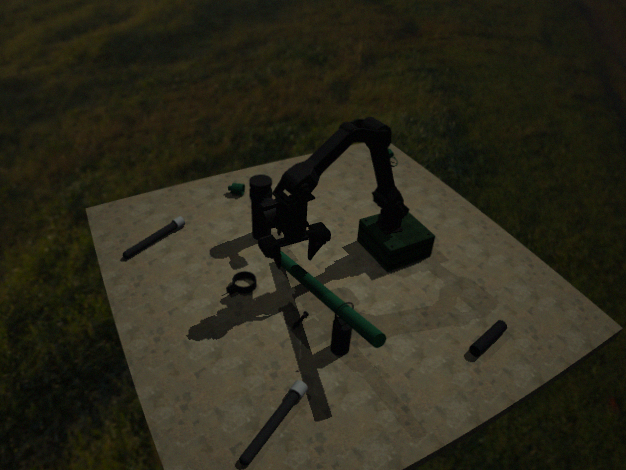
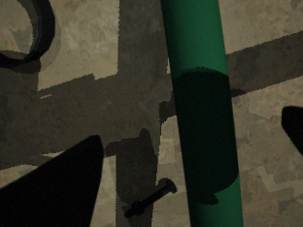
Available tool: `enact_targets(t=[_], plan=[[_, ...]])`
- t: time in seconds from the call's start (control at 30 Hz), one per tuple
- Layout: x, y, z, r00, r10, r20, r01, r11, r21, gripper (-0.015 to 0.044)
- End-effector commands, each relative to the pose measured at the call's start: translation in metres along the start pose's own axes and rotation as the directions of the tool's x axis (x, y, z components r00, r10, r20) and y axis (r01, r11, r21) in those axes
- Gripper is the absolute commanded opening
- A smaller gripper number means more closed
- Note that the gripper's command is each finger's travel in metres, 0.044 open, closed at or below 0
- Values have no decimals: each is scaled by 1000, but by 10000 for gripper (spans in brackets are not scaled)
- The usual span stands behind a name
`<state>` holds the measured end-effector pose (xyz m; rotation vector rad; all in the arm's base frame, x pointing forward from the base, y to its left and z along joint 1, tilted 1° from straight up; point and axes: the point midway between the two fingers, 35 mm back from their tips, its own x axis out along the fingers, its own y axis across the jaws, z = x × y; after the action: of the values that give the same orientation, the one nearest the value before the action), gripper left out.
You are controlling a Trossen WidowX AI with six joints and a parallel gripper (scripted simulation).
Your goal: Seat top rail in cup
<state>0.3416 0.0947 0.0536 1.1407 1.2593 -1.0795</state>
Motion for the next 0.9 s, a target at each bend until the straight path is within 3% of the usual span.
enact_targets(t=[0.0, 0.87], plan=[[6, -2, 1, 1000, -10, 6, 10, 1000, 6, 440], [46, -2, 1, 1000, -10, 6, 10, 1000, 6, 440]])
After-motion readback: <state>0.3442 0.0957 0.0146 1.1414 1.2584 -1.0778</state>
